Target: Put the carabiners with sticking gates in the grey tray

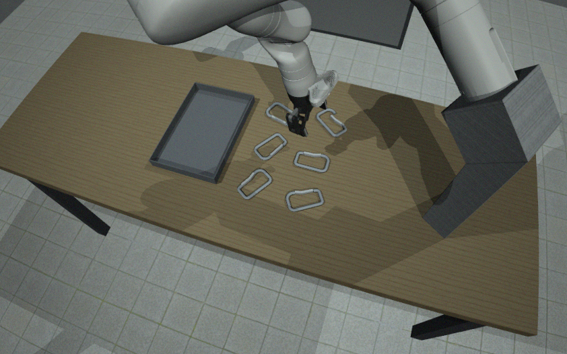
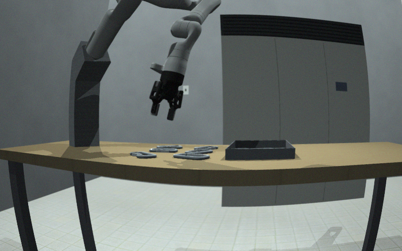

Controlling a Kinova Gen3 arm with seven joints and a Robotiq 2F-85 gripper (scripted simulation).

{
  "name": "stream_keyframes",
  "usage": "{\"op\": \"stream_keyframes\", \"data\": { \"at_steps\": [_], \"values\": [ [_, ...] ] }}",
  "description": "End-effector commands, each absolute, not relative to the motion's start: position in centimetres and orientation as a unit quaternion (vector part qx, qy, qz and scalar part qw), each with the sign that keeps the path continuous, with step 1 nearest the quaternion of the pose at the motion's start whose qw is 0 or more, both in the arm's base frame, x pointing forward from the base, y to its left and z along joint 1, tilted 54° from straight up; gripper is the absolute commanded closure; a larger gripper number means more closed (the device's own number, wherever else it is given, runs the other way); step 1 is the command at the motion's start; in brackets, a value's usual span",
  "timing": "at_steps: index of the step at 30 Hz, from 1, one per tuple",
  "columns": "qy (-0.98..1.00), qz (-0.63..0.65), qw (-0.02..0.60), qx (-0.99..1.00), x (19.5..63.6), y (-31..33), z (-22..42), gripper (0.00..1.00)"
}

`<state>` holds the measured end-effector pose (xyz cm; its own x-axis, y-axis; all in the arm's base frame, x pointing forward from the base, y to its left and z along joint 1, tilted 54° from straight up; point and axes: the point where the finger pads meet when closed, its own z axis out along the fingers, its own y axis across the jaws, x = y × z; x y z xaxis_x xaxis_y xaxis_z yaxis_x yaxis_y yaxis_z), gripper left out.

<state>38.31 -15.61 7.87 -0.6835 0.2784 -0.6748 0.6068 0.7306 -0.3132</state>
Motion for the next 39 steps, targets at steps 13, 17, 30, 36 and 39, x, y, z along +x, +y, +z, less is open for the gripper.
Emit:
{"op": "stream_keyframes", "data": {
  "at_steps": [13,17,30,36,39],
  "values": [
    [0.878,-0.26,0.311,0.256,37.3,-10.4,13.4,0.0],
    [0.878,-0.26,0.311,0.256,37.3,-10.4,13.4,0.0],
    [0.875,-0.267,0.309,0.26,36.2,-7.9,16.9,0.0],
    [0.875,-0.267,0.309,0.26,36.2,-7.9,16.9,0.0],
    [0.875,-0.267,0.309,0.26,36.2,-7.9,16.9,0.0]
  ]
}}
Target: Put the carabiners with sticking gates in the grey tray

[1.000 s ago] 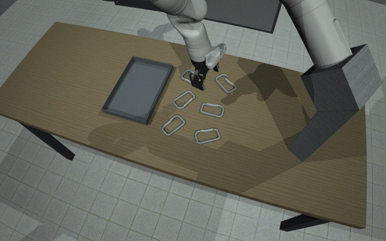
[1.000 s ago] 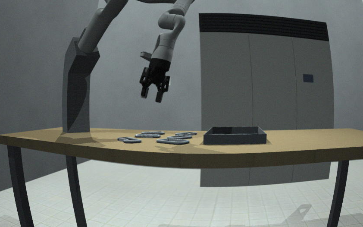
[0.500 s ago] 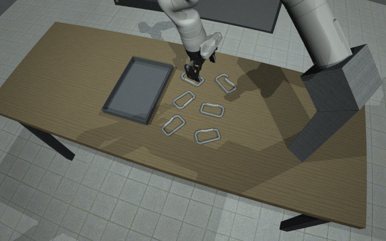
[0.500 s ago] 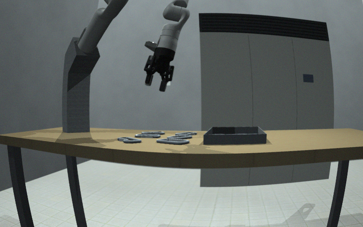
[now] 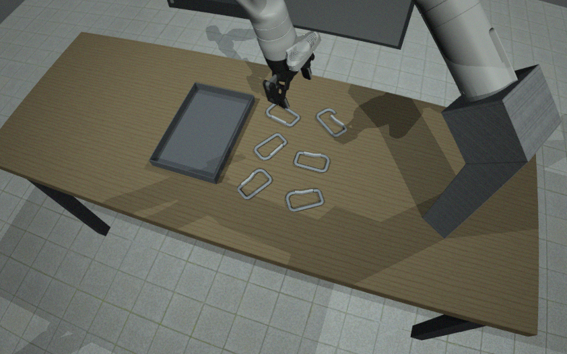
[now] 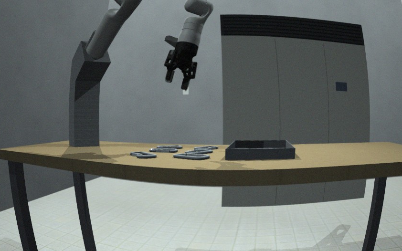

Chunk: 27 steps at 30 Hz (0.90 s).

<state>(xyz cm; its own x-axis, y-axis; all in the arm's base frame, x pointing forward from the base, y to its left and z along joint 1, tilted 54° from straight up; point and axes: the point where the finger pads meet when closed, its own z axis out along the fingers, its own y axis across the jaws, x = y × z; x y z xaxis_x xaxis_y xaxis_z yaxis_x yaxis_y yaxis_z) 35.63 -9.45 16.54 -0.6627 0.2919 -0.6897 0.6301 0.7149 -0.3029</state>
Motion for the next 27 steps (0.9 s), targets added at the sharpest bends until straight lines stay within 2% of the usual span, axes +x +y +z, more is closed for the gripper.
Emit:
{"op": "stream_keyframes", "data": {
  "at_steps": [1,5,6,22,23,27],
  "values": [
    [0.875,-0.267,0.309,0.26,36.2,-7.9,16.9,0.0],
    [0.875,-0.267,0.309,0.26,36.2,-7.9,16.9,0.0],
    [0.874,-0.265,0.31,0.266,35.2,-5.1,20.3,0.0],
    [0.874,-0.265,0.31,0.266,35.2,-5.1,20.3,0.0],
    [0.873,-0.263,0.308,0.272,34.8,-1.7,23.5,0.0],
    [0.873,-0.263,0.308,0.272,34.8,-1.7,23.5,0.0]
  ]
}}
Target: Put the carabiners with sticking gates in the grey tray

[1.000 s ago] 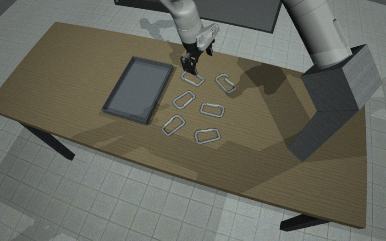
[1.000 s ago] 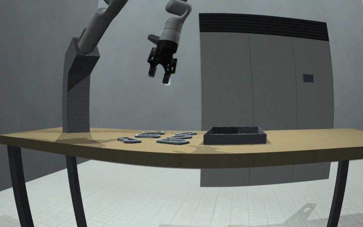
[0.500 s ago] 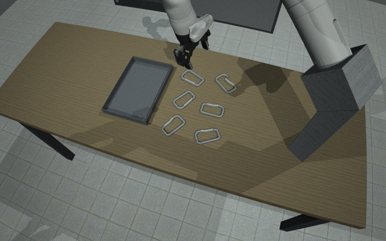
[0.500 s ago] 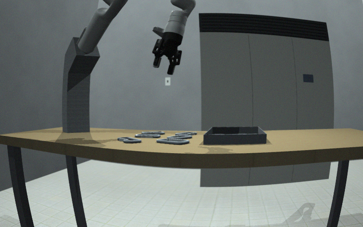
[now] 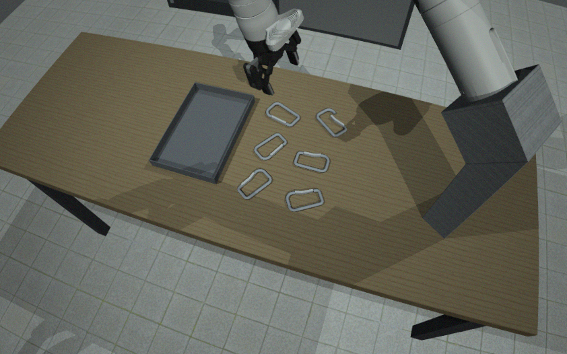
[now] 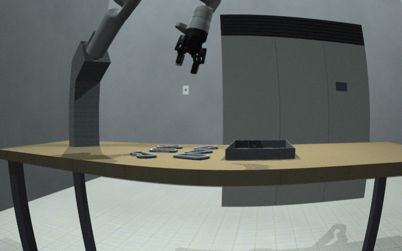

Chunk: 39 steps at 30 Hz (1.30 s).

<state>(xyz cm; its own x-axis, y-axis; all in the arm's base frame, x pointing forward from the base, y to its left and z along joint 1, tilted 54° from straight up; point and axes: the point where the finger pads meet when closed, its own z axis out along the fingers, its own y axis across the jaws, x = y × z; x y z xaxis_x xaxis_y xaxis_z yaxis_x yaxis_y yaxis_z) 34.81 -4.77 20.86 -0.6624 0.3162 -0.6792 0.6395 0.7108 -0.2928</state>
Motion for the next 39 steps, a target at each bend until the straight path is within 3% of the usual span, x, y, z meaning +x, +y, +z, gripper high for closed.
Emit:
{"op": "stream_keyframes", "data": {
  "at_steps": [1,12,13,29,30,39],
  "values": [
    [0.873,-0.263,0.308,0.272,34.8,-1.7,23.5,0.0],
    [0.873,-0.263,0.308,0.272,34.8,-1.7,23.5,0.0],
    [0.888,-0.267,0.347,0.14,34.7,-1.9,23.5,0.0],
    [0.889,-0.267,0.356,0.108,34.7,-1.9,23.5,0.0],
    [0.885,-0.282,0.357,0.102,36.0,-5.0,18.5,0.0],
    [0.885,-0.282,0.357,0.102,36.0,-5.0,18.5,0.0]
  ]
}}
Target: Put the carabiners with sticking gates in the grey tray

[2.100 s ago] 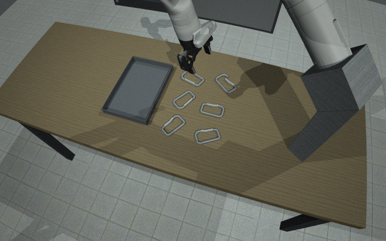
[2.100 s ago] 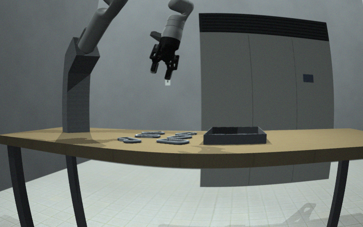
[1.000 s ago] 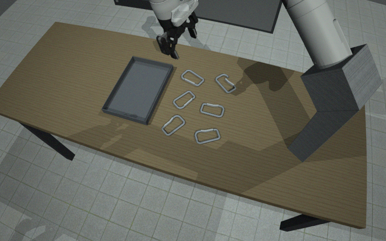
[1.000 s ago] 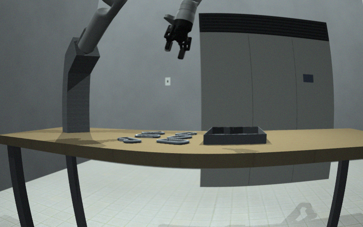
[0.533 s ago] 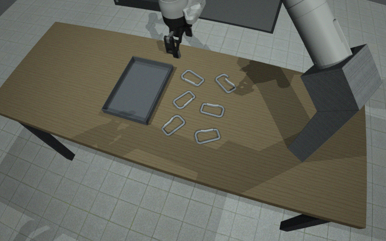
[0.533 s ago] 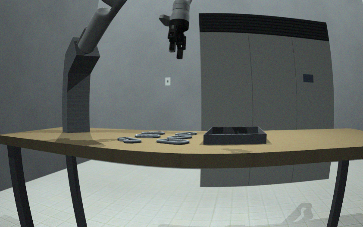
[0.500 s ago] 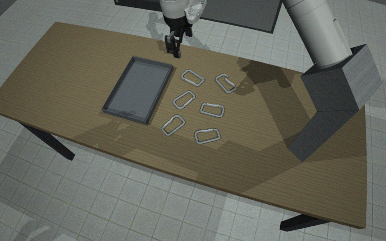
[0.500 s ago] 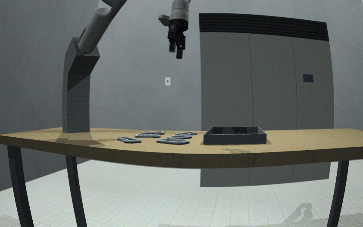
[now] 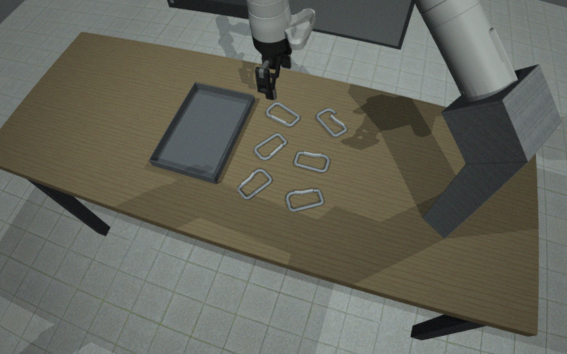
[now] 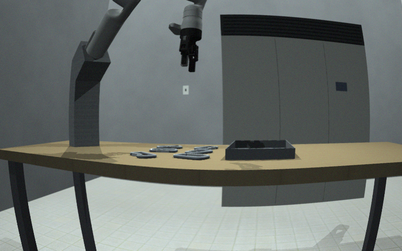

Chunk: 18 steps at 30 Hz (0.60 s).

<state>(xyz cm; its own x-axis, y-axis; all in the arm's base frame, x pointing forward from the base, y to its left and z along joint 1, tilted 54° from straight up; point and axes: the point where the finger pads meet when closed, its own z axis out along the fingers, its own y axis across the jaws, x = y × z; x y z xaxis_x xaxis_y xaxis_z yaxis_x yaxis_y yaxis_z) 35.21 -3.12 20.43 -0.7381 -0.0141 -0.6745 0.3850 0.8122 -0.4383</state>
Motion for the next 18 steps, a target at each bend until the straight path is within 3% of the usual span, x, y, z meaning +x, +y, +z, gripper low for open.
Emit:
{"op": "stream_keyframes", "data": {
  "at_steps": [1,7,8,18],
  "values": [
    [0.885,-0.282,0.357,0.102,36.0,-5.0,18.5,0.0],
    [0.885,-0.282,0.357,0.102,36.0,-5.0,18.5,0.0],
    [0.885,-0.288,0.353,0.093,36.8,-6.8,13.9,0.0],
    [0.885,-0.288,0.353,0.093,36.8,-6.8,13.9,0.0]
  ]
}}
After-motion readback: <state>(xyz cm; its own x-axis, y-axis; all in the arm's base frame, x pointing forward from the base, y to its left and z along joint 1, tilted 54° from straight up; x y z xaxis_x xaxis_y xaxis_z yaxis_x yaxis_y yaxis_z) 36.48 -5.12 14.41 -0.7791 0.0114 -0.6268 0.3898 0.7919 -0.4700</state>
